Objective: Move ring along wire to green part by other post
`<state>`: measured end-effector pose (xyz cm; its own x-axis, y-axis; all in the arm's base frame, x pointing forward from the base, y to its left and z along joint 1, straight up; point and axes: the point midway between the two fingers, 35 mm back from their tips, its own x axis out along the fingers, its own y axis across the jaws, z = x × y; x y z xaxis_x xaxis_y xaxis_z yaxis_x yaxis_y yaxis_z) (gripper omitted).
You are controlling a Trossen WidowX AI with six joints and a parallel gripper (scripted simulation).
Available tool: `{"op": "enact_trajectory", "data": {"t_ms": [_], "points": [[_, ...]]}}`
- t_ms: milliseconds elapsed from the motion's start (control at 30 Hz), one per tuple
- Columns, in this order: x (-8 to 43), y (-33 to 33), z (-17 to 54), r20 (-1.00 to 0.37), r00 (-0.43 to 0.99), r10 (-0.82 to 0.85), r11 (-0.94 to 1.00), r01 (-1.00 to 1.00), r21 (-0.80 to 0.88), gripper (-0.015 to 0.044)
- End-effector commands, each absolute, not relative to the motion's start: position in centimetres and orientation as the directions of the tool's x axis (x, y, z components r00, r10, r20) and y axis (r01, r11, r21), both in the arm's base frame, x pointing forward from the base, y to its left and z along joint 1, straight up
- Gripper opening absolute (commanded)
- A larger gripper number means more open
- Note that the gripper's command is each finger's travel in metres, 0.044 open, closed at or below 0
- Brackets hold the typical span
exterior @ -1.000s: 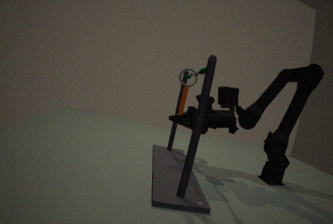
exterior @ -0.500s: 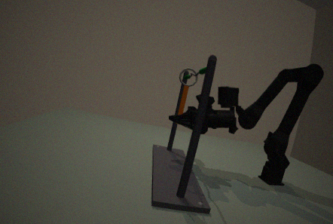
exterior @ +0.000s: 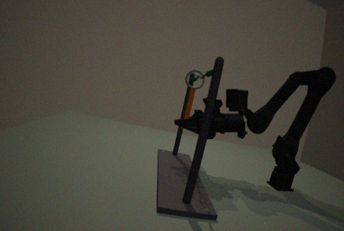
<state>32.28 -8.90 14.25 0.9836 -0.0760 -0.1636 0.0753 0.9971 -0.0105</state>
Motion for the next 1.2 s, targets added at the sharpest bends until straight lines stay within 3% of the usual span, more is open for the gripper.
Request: {"op": "enact_trajectory", "data": {"t_ms": [0,1167], "points": [[32.3,-8.5,14.4,-0.161,0.984,-0.08,0.997,0.079,-0.008,-0.015],[32.7,-4.7,14.4,-0.167,0.979,-0.12,0.992,0.126,0.027,-0.015]]}}
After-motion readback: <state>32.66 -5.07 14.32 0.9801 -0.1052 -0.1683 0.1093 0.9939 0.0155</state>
